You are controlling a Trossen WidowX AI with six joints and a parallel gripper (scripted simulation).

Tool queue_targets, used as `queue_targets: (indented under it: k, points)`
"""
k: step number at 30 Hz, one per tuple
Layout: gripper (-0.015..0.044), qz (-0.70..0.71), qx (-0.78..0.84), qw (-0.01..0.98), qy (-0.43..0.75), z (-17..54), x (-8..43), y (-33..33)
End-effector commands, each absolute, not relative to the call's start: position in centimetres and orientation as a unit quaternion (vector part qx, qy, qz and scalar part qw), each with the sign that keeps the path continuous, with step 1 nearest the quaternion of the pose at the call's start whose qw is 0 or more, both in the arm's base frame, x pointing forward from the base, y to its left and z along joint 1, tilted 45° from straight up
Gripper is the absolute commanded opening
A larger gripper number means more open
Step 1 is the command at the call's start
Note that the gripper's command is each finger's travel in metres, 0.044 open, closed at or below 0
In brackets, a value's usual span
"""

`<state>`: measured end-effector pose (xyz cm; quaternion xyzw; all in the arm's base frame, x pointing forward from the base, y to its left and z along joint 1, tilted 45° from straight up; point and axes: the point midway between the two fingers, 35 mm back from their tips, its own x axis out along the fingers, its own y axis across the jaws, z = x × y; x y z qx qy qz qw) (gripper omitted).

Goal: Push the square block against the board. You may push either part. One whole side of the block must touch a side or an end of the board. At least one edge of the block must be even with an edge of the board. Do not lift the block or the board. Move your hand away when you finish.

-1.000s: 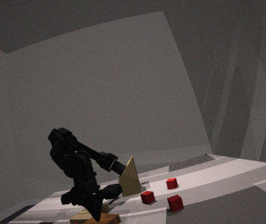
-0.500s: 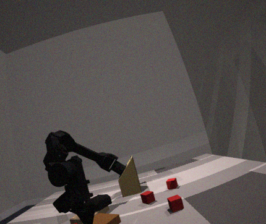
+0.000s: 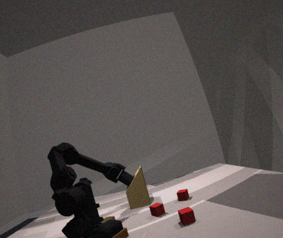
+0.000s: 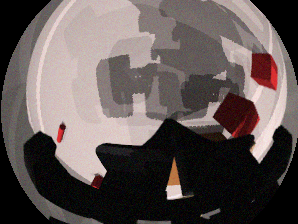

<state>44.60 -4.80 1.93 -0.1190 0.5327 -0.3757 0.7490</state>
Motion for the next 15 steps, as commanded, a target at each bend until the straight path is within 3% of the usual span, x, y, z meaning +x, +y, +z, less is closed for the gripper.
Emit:
queue_targets:
  k: [1, 15]
  points:
    - [0.0000, -0.376, -0.119, 0.750, 0.531, 1.8, 44.3, -4.6]
    - [0.0000, -0.376, -0.119, 0.750, 0.531, 1.2, 43.2, -4.2]
